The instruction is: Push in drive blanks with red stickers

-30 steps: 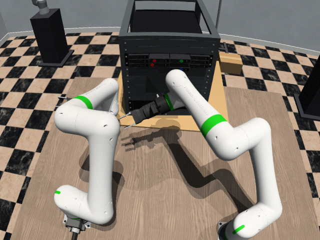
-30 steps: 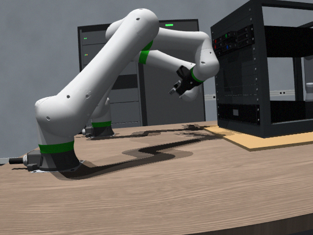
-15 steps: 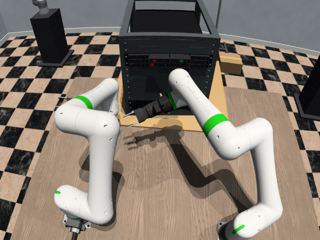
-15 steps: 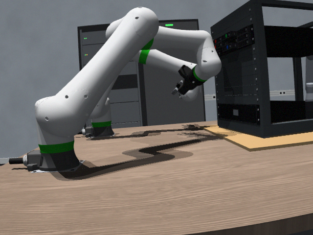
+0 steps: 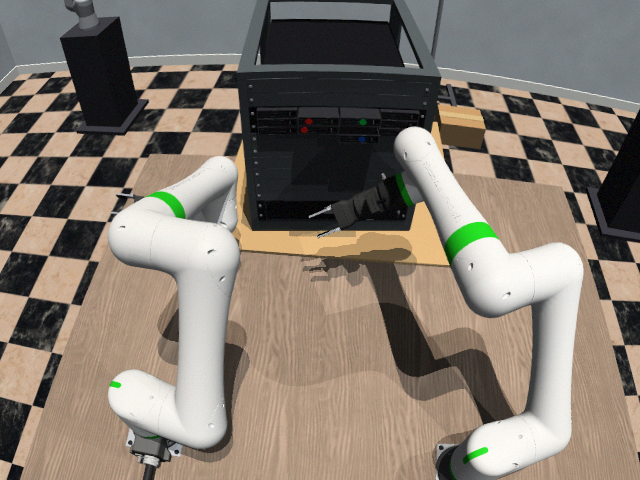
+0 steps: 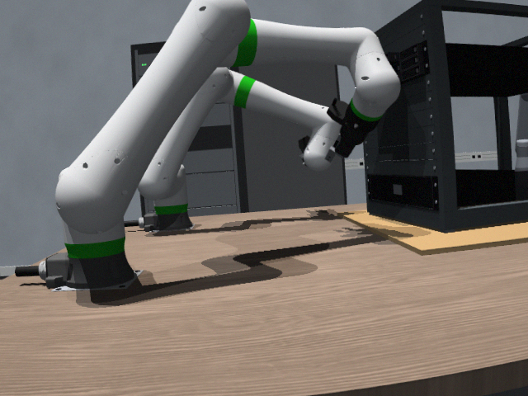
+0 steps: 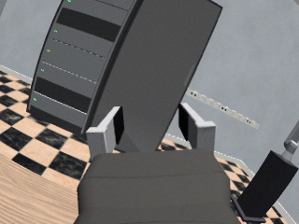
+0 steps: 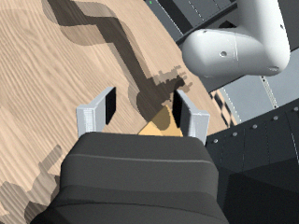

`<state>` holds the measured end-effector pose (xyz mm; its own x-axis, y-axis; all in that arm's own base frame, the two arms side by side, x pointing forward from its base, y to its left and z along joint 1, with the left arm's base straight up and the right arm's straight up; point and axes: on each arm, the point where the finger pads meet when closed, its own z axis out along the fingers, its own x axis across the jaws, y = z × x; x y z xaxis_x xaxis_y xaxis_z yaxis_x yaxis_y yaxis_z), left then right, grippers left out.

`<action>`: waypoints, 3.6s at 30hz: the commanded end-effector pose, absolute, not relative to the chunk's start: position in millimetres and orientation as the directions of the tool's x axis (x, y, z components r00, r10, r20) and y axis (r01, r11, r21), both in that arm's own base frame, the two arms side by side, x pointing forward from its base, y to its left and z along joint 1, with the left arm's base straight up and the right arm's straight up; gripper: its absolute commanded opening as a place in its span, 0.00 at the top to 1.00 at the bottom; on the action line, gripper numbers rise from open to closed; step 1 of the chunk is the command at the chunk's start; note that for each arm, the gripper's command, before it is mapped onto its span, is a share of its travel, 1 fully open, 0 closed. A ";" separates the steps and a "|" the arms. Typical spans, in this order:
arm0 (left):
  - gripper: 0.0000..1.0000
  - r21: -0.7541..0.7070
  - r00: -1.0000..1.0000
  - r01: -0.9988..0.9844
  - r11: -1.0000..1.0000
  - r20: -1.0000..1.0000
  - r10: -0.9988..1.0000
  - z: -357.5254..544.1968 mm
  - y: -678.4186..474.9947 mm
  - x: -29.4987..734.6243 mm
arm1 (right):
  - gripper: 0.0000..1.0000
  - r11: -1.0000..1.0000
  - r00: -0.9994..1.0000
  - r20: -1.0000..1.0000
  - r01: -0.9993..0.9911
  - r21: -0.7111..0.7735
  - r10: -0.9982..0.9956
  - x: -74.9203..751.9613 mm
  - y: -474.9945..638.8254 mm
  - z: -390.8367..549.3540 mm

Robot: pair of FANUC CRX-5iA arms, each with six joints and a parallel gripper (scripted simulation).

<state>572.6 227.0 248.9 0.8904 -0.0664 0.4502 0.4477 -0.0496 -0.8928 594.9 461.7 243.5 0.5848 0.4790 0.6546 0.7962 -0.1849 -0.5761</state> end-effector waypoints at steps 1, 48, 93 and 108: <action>0.00 -0.892 0.889 0.450 -0.049 0.452 -0.066 250.1 227.0 572.8 | 0.00 -0.284 0.590 0.658 0.805 -0.520 0.468 622.1 397.3 241.0; 0.00 -0.883 0.880 0.463 -0.075 0.468 -0.081 253.7 202.5 452.3 | 0.00 -0.842 0.809 0.424 0.513 -0.168 0.408 529.9 -245.9 232.8; 0.00 -0.582 0.571 0.553 -0.596 0.786 -0.237 346.7 -65.9 465.4 | 0.00 -0.999 0.999 0.002 0.038 0.000 0.038 19.1 -474.9 289.3; 0.00 -0.380 0.370 0.465 -0.799 0.904 -0.214 391.8 -196.7 473.3 | 0.00 -0.999 0.999 0.000 0.036 0.000 0.036 17.2 -474.7 289.7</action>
<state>470.2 -166.3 380.7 0.4184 -0.2248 0.8800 0.4905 -0.7596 -0.4272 17.3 -474.5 288.9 0.9993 0.0362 0.0002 0.0362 -0.9993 -0.0017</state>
